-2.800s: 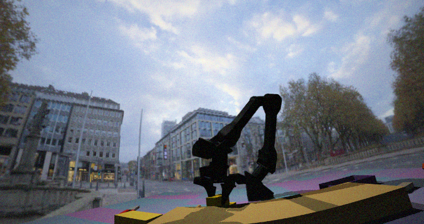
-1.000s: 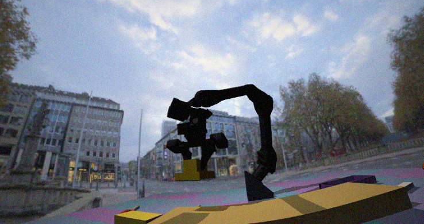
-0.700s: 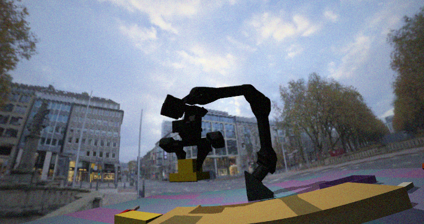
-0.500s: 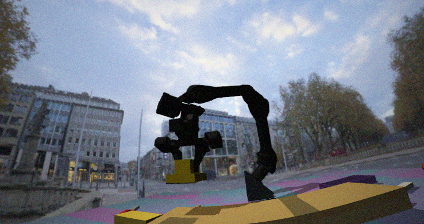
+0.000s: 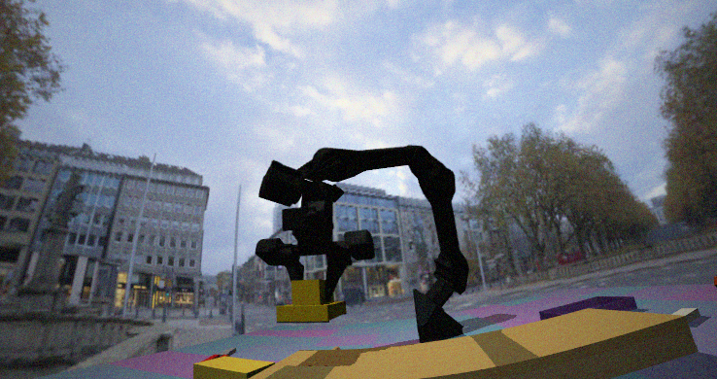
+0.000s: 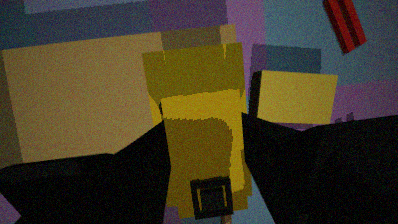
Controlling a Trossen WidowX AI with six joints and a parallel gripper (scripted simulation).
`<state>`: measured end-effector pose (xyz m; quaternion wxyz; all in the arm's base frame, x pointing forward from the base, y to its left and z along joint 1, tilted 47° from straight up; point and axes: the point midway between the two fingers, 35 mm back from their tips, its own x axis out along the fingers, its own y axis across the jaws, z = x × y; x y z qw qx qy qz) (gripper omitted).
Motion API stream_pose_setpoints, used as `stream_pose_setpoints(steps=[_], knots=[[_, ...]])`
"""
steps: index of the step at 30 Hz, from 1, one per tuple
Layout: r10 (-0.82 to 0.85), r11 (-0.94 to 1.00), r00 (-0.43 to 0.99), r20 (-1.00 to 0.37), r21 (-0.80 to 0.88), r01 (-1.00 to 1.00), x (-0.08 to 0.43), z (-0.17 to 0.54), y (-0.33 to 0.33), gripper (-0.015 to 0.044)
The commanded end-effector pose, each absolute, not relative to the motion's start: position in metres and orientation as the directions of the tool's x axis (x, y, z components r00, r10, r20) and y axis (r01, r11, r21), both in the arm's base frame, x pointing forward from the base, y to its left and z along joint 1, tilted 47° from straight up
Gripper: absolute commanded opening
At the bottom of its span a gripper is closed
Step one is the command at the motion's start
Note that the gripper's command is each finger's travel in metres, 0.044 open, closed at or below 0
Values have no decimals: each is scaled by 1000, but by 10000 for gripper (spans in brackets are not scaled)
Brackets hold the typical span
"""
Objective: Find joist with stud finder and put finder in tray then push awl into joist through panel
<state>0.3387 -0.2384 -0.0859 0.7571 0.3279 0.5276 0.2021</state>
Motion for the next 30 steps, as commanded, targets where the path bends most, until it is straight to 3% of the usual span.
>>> stream_pose_setpoints(steps=[1, 30], knots=[[654, 699, 367, -662, 714, 42, 340, -89, -235, 0], [656, 698, 367, -659, 715, 37, 345, -117, -205, 0]])
